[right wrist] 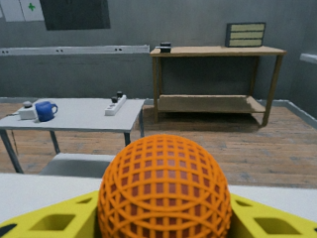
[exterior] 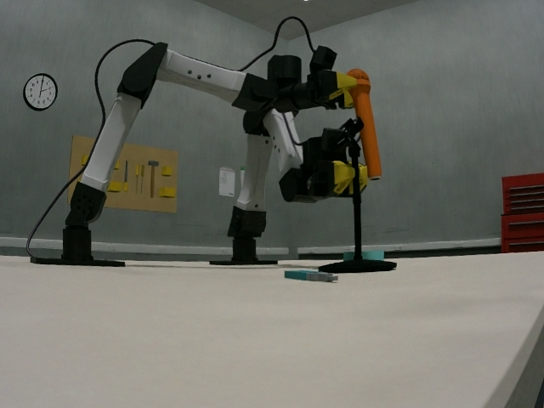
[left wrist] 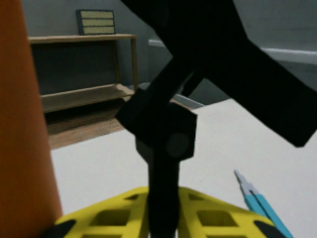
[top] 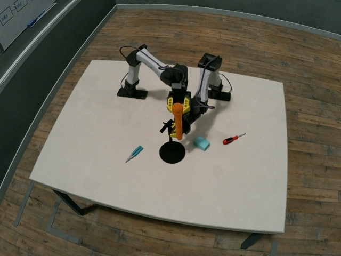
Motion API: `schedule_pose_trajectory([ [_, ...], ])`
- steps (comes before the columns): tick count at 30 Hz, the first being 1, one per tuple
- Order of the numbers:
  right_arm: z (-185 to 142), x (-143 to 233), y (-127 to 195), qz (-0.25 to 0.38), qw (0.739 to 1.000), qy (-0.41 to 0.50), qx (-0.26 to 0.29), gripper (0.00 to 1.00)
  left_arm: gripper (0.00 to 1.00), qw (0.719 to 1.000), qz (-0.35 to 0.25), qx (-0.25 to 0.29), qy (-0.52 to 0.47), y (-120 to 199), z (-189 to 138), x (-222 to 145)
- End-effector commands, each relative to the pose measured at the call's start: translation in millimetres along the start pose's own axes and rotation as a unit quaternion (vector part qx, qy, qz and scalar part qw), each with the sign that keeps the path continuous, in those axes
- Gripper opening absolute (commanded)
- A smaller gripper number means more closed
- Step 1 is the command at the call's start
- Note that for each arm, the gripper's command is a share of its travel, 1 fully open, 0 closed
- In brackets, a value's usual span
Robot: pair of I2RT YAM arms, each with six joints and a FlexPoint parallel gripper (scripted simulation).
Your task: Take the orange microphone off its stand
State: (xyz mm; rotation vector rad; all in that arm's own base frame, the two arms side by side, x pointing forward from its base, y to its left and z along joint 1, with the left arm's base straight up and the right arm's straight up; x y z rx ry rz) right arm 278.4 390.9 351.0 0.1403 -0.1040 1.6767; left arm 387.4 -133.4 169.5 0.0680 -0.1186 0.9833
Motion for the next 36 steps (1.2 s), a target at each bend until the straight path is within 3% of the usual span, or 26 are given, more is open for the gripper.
schedule_pose_trajectory([
  [1,6,-12,-11,-0.081,0.993,0.082,-0.006,0.0,0.0,1.0,0.013,-0.026,-0.001,-5,16,7],
  [3,33,-21,-2,-0.067,0.997,0.036,-0.021,0.0,0.0,1.0,0.013,-0.027,-0.002,-6,17,7],
  [15,20,-26,-2,-0.067,0.997,0.047,-0.013,0.0,0.0,1.0,0.015,-0.028,-0.002,-5,17,9],
  [16,37,-22,-1,-0.069,0.997,0.035,-0.022,0.0,0.0,1.0,0.015,-0.028,-0.002,-5,17,9],
  [18,0,-8,-14,-0.076,0.995,0.071,-0.001,0.0,0.0,1.0,0.015,-0.028,-0.002,-5,17,9],
  [20,21,-12,-8,-0.072,0.996,0.048,-0.014,0.0,0.0,1.0,0.014,-0.023,0.0,-3,14,8],
  [24,7,4,-6,-0.071,0.995,0.067,-0.003,0.0,0.0,1.0,0.014,-0.023,0.0,-3,14,8],
  [26,21,0,-6,-0.076,0.996,0.055,-0.01,0.0,0.0,1.0,0.014,-0.023,0.0,-3,14,8],
  [27,12,9,-5,-0.072,0.995,0.062,-0.005,0.0,0.0,1.0,0.014,-0.023,0.0,-3,14,8],
  [36,26,24,-2,-0.062,0.997,0.04,-0.013,0.0,0.0,1.0,0.012,-0.027,-0.002,-3,15,7],
])
Point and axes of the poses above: on each arm, the point where the finger pads meet when closed, its own y axis back along the fingers, its own x axis across the jaws, z = x × y, the point moved 9 cm from there along y, back along the fingers, and after that the axes turned 7 degrees about -y, right-handed, at the moved point
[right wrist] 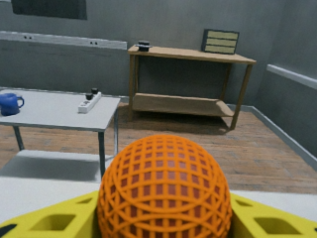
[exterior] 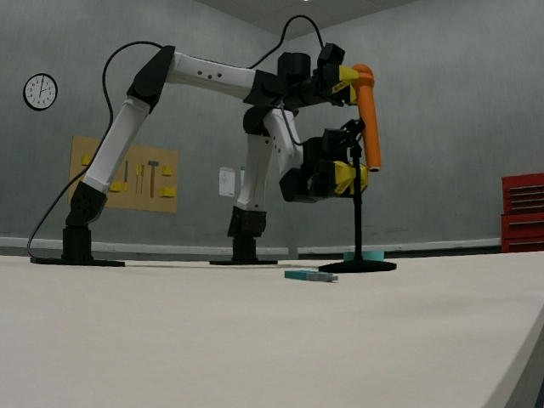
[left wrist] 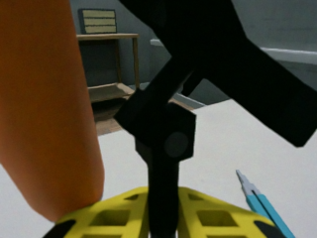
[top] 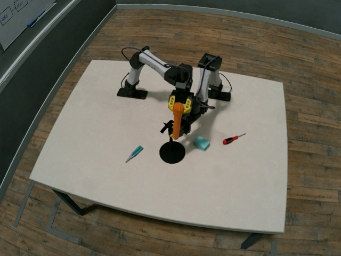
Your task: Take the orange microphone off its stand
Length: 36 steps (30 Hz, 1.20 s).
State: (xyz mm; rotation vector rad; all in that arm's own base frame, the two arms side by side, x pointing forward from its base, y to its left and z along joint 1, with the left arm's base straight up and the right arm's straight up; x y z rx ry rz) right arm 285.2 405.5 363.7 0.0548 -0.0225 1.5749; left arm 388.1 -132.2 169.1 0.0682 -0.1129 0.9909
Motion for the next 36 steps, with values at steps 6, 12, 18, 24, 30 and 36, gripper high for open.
schedule_pose_trajectory([
  [6,20,11,6,-0.004,1.0,-0.017,-0.008,0.0,0.0,0.999,0.002,-0.032,-0.006,-4,17,3],
  [12,26,18,7,0.001,1.0,-0.024,-0.009,0.0,0.0,0.999,0.002,-0.032,-0.006,-4,17,3],
  [18,41,18,7,-0.001,0.999,-0.042,-0.018,0.0,0.0,0.999,0.002,-0.032,-0.006,-4,17,3],
  [24,32,28,3,-0.003,1.0,-0.016,-0.005,0.0,0.0,0.999,0.002,-0.032,-0.007,-4,17,3],
  [30,38,36,7,-0.002,1.0,-0.018,-0.006,0.0,0.0,0.999,0.002,-0.032,-0.007,-4,17,3],
  [36,52,32,5,-0.007,0.999,-0.035,-0.014,0.0,0.0,0.999,0.002,-0.032,-0.007,-4,17,3],
])
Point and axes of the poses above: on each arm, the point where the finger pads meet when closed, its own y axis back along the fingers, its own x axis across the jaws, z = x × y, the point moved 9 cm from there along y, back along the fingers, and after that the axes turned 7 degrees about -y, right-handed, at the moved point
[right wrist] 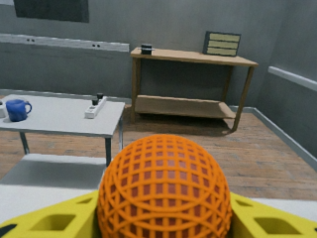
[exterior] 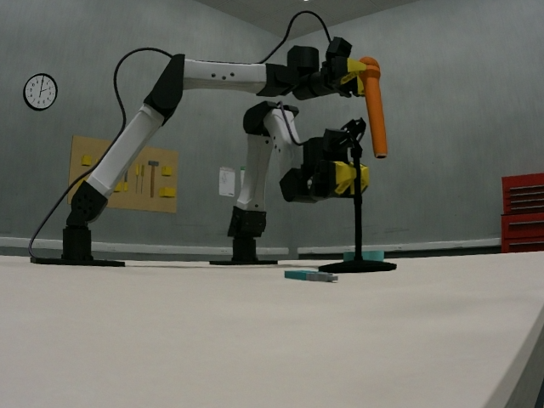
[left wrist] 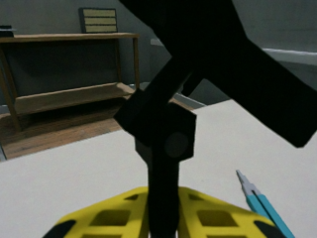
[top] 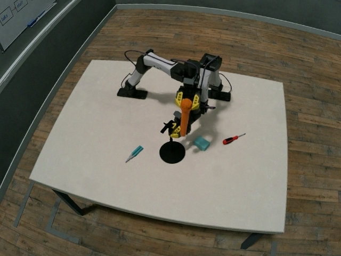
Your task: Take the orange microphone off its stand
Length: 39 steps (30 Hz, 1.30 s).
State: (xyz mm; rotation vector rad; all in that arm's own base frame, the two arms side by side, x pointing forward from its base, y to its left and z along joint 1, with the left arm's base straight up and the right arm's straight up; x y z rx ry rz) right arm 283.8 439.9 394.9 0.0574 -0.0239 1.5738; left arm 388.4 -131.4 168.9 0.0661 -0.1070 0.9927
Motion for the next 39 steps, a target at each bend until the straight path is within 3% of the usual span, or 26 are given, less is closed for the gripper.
schedule_pose_trajectory([
  [1,23,-3,3,-0.006,0.999,-0.034,-0.014,0.0,0.0,0.999,0.001,-0.033,-0.01,-4,17,2],
  [5,28,-5,2,-0.006,0.999,-0.044,-0.019,0.0,0.0,0.999,0.001,-0.033,-0.01,-4,17,2],
  [6,28,-5,2,-0.006,0.999,-0.044,-0.019,0.0,1.0,0.999,0.001,-0.033,-0.01,-4,17,2],
  [30,29,-5,3,-0.006,0.999,-0.045,-0.02,0.0,0.98,1.0,-0.001,-0.017,-0.005,-4,12,2],
  [31,29,-5,3,-0.006,0.999,-0.045,-0.02,0.0,0.98,1.0,0.0,-0.014,-0.004,8,8,2],
  [39,29,-5,3,-0.006,0.999,-0.045,-0.02,0.0,0.98,1.0,0.0,-0.024,-0.007,14,13,2],
])
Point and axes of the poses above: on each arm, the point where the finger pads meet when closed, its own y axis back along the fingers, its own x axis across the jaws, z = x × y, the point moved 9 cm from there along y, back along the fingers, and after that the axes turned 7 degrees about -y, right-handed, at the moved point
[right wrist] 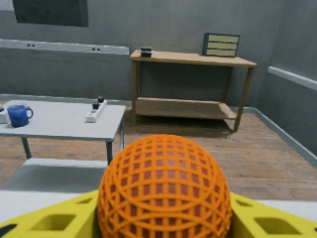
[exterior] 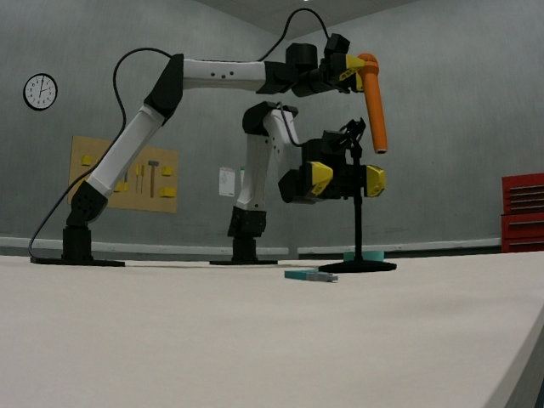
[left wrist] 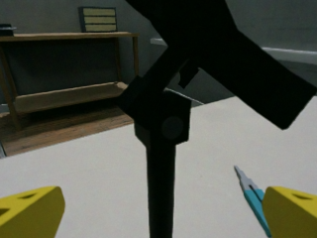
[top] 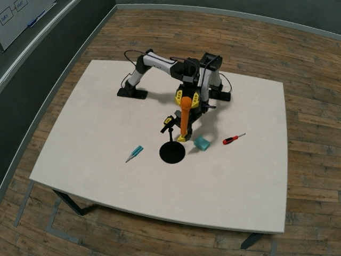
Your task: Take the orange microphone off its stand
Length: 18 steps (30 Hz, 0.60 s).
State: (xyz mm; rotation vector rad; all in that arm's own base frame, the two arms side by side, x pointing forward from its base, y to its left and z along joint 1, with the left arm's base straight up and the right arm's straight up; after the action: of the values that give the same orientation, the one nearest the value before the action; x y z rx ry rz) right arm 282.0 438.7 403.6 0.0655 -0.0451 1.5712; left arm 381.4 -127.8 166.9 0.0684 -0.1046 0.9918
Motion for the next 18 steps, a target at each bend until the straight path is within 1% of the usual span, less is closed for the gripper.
schedule_pose_trajectory([
  [1,21,-4,1,-0.006,0.999,-0.036,-0.016,0.0,0.98,1.0,0.001,-0.024,-0.007,9,13,3],
  [18,21,-4,1,-0.006,0.999,-0.036,-0.016,0.0,0.98,1.0,0.001,-0.025,-0.008,30,13,3],
])
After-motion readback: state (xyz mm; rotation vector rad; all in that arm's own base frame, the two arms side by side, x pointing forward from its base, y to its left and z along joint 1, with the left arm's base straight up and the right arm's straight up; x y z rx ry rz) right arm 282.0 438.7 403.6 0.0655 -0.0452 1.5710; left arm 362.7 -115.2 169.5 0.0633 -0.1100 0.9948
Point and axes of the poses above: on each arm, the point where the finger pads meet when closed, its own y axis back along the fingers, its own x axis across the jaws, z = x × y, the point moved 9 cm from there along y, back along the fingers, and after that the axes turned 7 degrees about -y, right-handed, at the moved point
